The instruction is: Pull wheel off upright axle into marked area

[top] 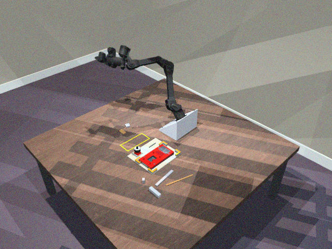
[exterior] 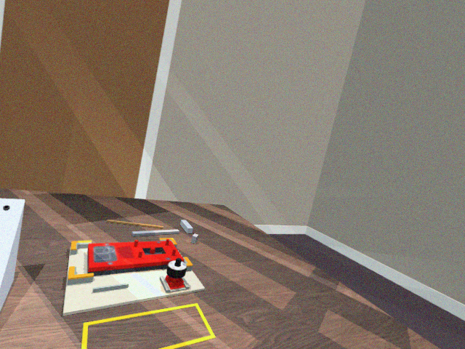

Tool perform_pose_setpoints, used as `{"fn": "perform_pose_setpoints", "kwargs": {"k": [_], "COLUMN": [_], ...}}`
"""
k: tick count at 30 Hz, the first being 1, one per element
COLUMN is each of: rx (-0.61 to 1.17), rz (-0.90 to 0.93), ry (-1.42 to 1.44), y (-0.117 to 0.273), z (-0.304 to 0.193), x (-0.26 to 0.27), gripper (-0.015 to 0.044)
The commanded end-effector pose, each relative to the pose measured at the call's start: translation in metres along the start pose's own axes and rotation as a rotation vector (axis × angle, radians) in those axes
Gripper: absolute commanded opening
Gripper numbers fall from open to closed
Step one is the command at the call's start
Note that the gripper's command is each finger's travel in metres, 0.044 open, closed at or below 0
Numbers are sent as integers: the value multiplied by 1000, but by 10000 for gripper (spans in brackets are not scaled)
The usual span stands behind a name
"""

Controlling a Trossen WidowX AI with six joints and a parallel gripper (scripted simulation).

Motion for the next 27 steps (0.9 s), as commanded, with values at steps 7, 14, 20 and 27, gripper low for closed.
{"fn": "perform_pose_setpoints", "kwargs": {"k": [7, 14, 20, 27], "rx": [312, 609, 873, 1168], "rz": [47, 92, 111, 119], "ry": [68, 195, 348, 584], "y": [10, 45, 93, 165], "z": [-106, -202, -280, -354], "x": [25, 42, 45, 34], "gripper": [300, 300, 300, 300]}}
Point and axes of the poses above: the point midway between the two fingers, 35 mm back from their tips, its own y axis back along the fingers, its own x axis across the jaws, z = x × y, the point moved 3 cm from there along y, back along the fingers, and after that the axes turned 12 degrees about -y, right-handed, at the moved point
